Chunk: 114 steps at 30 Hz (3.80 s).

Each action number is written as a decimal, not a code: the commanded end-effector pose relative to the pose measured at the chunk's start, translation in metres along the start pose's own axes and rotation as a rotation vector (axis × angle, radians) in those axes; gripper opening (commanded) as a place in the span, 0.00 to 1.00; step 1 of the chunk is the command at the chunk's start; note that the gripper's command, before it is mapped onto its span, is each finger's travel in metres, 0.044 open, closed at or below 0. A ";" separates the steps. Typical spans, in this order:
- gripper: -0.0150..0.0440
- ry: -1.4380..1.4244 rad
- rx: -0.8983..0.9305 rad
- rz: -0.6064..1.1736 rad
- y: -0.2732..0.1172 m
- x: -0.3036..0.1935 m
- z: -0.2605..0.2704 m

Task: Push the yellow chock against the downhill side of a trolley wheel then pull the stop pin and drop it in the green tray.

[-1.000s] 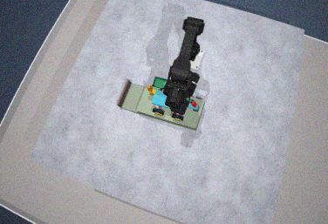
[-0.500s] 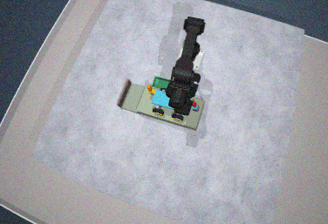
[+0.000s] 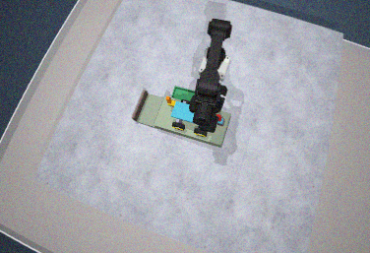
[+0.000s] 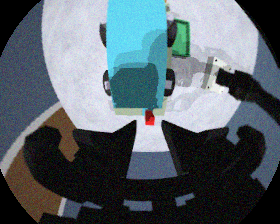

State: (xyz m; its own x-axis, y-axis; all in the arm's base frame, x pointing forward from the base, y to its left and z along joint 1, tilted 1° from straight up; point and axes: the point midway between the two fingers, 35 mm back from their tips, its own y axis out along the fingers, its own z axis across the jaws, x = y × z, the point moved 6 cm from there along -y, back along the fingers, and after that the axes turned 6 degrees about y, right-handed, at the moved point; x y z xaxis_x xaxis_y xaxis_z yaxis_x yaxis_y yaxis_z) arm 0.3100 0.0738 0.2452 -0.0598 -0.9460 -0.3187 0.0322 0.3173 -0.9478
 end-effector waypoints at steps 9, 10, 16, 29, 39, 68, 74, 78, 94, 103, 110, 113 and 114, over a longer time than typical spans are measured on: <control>0.58 0.006 -0.006 0.002 0.006 0.001 -0.001; 0.58 0.006 -0.006 0.002 0.007 0.001 -0.001; 0.58 0.006 -0.006 0.002 0.016 0.000 0.000; 0.58 0.006 -0.006 0.003 0.032 0.000 0.001; 0.58 0.006 -0.006 0.003 0.044 0.000 -0.001; 0.25 0.005 -0.005 0.003 0.037 -0.001 0.000; 0.25 0.006 -0.006 0.003 0.033 -0.002 -0.002; 0.25 0.006 -0.007 0.003 0.031 -0.002 -0.003; 0.25 0.006 -0.007 0.002 0.022 -0.002 -0.003; 0.25 0.006 -0.007 0.002 0.017 -0.002 -0.003; 0.25 0.006 -0.007 0.002 0.013 -0.003 -0.003; 0.25 0.006 -0.007 0.002 0.012 -0.002 -0.003; 0.25 0.006 -0.007 0.002 0.011 -0.002 -0.003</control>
State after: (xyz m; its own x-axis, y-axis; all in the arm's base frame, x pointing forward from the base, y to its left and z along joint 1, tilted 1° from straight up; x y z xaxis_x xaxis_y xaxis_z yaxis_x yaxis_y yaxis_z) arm 0.3075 0.0797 0.2306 -0.0724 -0.9469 -0.3134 0.0213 0.3126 -0.9496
